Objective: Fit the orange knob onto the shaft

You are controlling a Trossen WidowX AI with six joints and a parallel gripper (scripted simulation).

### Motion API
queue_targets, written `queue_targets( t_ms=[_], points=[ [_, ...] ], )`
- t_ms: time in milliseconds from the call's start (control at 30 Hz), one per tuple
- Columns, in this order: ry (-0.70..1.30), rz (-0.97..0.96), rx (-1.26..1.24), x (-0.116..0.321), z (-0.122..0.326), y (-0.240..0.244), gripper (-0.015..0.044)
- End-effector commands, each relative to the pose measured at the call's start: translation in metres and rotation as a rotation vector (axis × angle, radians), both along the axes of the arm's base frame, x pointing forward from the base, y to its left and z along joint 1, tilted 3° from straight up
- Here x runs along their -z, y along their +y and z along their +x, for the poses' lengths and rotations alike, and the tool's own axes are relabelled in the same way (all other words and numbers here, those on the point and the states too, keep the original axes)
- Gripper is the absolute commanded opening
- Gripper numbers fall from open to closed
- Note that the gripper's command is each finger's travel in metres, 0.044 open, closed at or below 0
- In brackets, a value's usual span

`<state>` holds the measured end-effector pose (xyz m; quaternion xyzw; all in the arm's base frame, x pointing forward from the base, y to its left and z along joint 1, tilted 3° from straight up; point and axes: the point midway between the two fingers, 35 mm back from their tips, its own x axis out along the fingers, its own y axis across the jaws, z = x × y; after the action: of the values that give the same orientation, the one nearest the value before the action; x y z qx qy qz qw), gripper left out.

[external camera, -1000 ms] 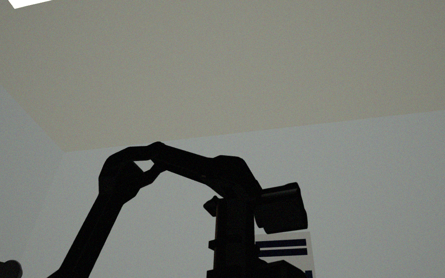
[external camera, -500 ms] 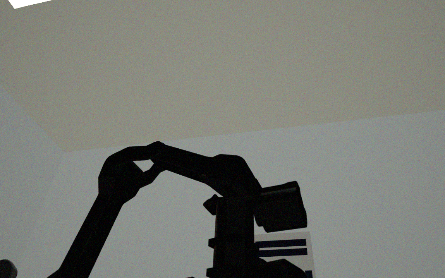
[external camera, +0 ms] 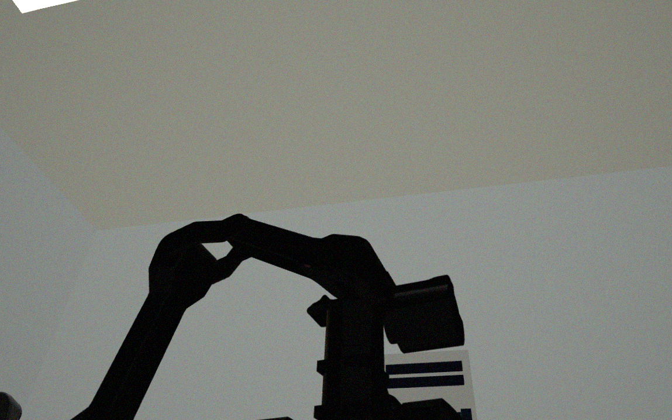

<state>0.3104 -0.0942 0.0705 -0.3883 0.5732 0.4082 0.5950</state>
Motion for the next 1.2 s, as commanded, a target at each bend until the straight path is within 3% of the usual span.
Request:
queue_targets(
  t_ms=[0,867,1167],
  points=[
    [-0.001,-0.001,-0.011,0.0012,0.0002,-0.0001,0.0000],
    [-0.001,-0.001,-0.011,-0.0038,0.0012,-0.0006,0.0000],
    [-0.010,-0.003,-0.221,-0.0017,0.0003,-0.0002,0.0000]
  ],
)
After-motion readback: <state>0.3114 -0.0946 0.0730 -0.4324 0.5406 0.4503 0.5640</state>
